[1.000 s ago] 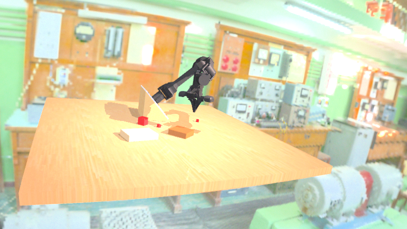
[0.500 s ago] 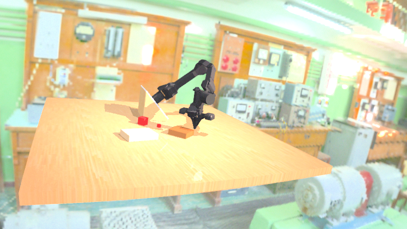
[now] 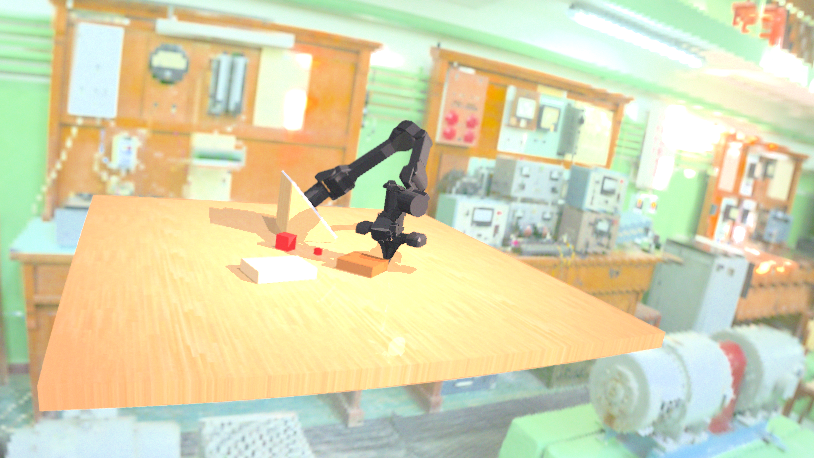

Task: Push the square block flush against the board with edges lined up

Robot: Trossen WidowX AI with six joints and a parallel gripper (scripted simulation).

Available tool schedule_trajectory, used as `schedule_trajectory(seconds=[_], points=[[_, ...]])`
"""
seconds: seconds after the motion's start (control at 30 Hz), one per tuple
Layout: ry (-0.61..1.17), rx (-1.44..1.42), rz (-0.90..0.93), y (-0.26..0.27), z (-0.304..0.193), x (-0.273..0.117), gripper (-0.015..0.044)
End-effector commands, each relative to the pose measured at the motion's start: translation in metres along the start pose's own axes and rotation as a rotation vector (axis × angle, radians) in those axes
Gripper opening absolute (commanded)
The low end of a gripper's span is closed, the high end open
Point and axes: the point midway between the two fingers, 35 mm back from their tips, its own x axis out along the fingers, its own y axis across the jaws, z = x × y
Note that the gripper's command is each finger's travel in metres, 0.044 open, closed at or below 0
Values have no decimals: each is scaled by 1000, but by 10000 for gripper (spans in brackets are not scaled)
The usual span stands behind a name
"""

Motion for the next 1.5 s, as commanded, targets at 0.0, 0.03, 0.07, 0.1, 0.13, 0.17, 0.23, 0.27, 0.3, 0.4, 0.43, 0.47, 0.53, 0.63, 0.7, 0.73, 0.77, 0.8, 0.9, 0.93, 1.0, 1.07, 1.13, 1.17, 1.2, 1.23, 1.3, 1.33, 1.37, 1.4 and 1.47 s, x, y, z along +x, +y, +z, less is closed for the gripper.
schedule_trajectory(seconds=[0.0, 0.03, 0.07, 0.1, 0.13, 0.17, 0.23, 0.27, 0.3, 0.4, 0.43, 0.47, 0.53, 0.63, 0.7, 0.73, 0.77, 0.8, 0.9, 0.93, 1.0, 1.07, 1.13, 1.17, 1.2, 1.23, 1.3, 1.33, 1.37, 1.4, 1.47], points=[[-6, -3, -2, 1, 5, 1, 0], [-6, -3, -2, 1, 6, 1, 0], [-6, -3, -2, 1, 7, 1, 0], [-6, -3, -2, 1, 8, 1, 0], [-6, -3, -2, 1, 9, 1, 0], [-6, -3, -2, 1, 10, 1, 0], [-6, -3, -2, 2, 11, 1, 0], [-6, -3, -2, 2, 12, 1, 0], [-6, -3, -3, 2, 13, 0, 0], [-7, -3, -3, 2, 16, 0, 0], [-7, -3, -3, 2, 17, 0, 0], [-7, -3, -3, 2, 18, 0, 0], [-7, -4, -3, 2, 19, 0, 0], [-7, -4, -3, 2, 22, 0, 0], [-7, -4, -3, 3, 24, 0, 0], [-7, -4, -3, 3, 25, 0, 0], [-7, -4, -3, 3, 26, 0, 0], [-7, -4, -3, 3, 27, 0, 0], [-8, -4, -3, 3, 29, 0, 0], [-8, -4, -3, 3, 30, 0, 0], [-8, -4, -4, 3, 32, 0, 0], [-8, -4, -4, 3, 34, 0, 0], [-8, -4, -4, 3, 36, 0, 0], [-8, -4, -4, 3, 37, 0, 0], [-8, -4, -4, 3, 38, 0, 0], [-8, -4, -4, 3, 39, 0, 0], [-8, -4, -4, 3, 40, 0, 0], [-8, -4, -4, 3, 41, 0, 0], [-8, -4, -4, 3, 42, 0, 0], [-9, -4, -4, 3, 43, 0, 0], [-9, -4, -4, 3, 45, 0, 0]])
